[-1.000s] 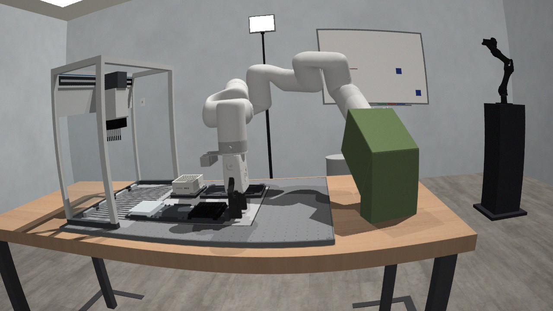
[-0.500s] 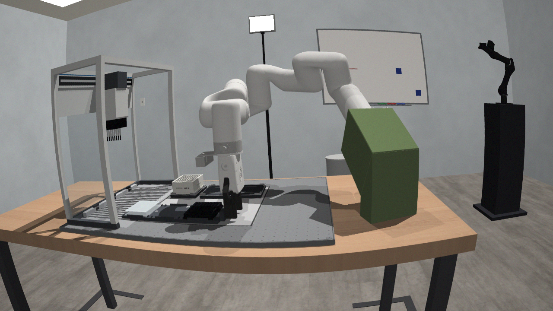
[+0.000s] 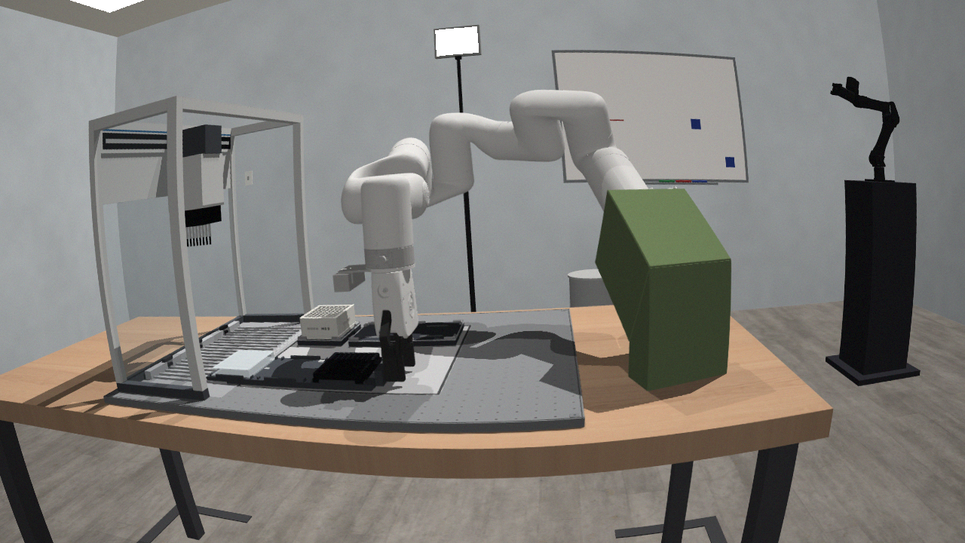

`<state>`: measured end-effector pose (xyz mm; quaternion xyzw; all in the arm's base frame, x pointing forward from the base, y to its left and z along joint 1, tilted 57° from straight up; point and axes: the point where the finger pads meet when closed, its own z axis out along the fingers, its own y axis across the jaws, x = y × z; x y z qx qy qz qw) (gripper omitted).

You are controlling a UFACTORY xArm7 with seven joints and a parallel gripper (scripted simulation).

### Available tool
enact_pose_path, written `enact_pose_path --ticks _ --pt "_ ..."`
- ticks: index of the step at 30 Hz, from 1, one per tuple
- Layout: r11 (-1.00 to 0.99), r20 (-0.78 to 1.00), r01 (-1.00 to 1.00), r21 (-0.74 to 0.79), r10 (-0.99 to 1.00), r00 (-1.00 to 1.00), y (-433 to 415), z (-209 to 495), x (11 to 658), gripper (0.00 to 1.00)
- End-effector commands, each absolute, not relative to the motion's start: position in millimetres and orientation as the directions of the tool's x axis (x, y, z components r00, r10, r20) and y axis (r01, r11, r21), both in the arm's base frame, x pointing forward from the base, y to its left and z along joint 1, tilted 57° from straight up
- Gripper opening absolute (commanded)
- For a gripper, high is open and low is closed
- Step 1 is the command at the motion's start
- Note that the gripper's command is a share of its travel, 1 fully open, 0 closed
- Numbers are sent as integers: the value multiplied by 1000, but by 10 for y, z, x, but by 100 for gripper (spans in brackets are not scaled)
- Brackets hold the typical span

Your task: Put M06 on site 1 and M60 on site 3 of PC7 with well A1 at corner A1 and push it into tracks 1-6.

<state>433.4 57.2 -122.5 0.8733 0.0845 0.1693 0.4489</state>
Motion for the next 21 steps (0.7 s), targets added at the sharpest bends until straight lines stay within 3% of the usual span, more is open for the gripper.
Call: enact_pose_path --ticks 1,21 --pt "-586 222 -2 810 303 927 619 -1212 4372 82" --pt "-586 222 -2 810 303 927 674 -1172 4539 82"
